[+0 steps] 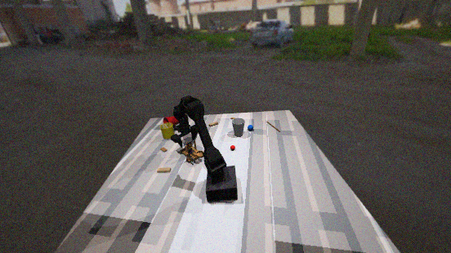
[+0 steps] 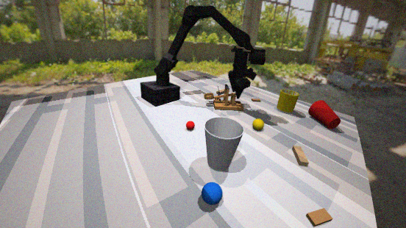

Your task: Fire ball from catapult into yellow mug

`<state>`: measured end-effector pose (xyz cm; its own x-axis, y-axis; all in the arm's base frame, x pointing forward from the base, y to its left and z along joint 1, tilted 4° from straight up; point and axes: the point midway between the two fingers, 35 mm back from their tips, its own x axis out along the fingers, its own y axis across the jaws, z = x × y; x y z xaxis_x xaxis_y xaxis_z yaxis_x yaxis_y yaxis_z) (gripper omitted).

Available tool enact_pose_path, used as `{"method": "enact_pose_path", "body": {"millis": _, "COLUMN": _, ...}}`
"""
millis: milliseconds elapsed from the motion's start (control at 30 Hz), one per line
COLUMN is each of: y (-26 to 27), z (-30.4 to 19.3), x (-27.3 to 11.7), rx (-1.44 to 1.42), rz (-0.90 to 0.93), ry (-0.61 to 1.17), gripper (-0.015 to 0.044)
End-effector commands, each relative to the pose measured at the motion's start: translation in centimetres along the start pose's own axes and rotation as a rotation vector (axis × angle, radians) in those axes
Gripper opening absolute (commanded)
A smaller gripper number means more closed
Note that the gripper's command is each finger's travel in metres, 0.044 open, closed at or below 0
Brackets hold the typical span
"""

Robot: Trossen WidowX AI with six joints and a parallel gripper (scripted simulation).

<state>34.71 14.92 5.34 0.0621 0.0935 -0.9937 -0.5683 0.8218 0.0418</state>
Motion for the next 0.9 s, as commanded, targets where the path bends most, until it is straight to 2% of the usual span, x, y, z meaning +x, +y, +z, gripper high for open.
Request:
{"method": "enact_pose_path", "body": {"millis": 0, "y": 0.0, "z": -0.2, "x": 0.8, "rx": 0.004, "rz": 0.000, "ry": 0.008, "gripper": 0.0440}}
{"method": "enact_pose_path", "body": {"millis": 667, "y": 0.0, "z": -0.3, "x": 3.5, "rx": 0.004, "rz": 0.000, "ry": 0.008, "gripper": 0.0440}}
{"method": "enact_pose_path", "body": {"millis": 867, "y": 0.0, "z": -0.1, "x": 3.2, "rx": 0.000, "rz": 0.001, "ry": 0.003, "gripper": 0.0282}}
